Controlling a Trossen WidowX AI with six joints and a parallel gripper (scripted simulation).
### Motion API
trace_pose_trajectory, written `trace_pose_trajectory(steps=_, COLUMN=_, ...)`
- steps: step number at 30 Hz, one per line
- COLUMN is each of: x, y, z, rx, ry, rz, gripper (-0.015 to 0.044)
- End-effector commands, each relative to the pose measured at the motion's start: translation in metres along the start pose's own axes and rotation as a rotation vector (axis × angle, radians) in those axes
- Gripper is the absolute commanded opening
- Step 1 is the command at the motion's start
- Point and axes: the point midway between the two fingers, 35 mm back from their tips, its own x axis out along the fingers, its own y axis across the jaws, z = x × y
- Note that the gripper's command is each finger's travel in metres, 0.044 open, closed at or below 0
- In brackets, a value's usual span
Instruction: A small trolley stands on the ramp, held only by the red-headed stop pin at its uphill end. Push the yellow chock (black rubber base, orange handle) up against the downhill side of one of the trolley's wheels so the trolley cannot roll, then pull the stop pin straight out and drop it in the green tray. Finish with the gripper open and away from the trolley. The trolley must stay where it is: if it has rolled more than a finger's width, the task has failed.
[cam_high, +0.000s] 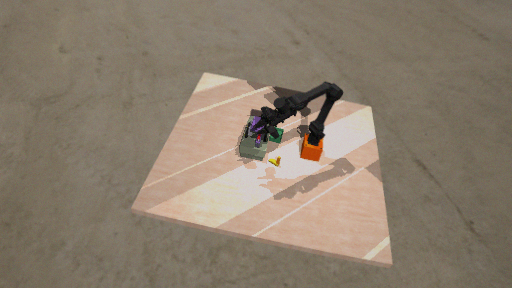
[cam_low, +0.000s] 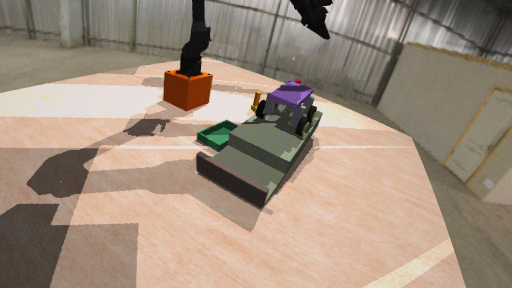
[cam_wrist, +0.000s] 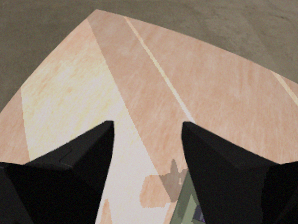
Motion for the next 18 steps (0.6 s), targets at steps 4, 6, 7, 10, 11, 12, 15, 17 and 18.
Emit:
trace_pose_trajectory(steps=4, x=0.015, y=-0.009, z=-0.118, rx=-0.362, ry=0.439, rz=0.099, gripper=0.0190)
trace_pose_trajectory(steps=6, x=0.010, y=-0.012, z=-0.152, rx=-0.455, ry=0.572, rz=0.158, gripper=0.0190)
trace_pose_trajectory(steps=7, x=0.006, y=-0.014, z=-0.169, rx=-0.498, ry=0.638, rz=0.193, gripper=0.0190)
trace_pose_trajectory(steps=10, x=-0.010, y=-0.018, z=-0.212, rx=-0.602, ry=0.817, rz=0.305, gripper=0.0190)
trace_pose_trajectory(steps=11, x=-0.013, y=-0.019, z=-0.219, rx=-0.617, ry=0.846, rz=0.327, gripper=0.0190)
trace_pose_trajectory(steps=12, x=-0.014, y=-0.019, z=-0.221, rx=-0.622, ry=0.856, rz=0.334, gripper=0.0190)
trace_pose_trajectory(steps=15, x=-0.014, y=-0.019, z=-0.221, rx=-0.622, ry=0.856, rz=0.334, gripper=0.0190)
trace_pose_trajectory(steps=17, x=-0.014, y=-0.019, z=-0.222, rx=-0.622, ry=0.856, rz=0.334, gripper=0.0190)
trace_pose_trajectory(steps=18, x=-0.012, y=-0.019, z=-0.224, rx=-0.622, ry=0.856, rz=0.334, gripper=0.0190)
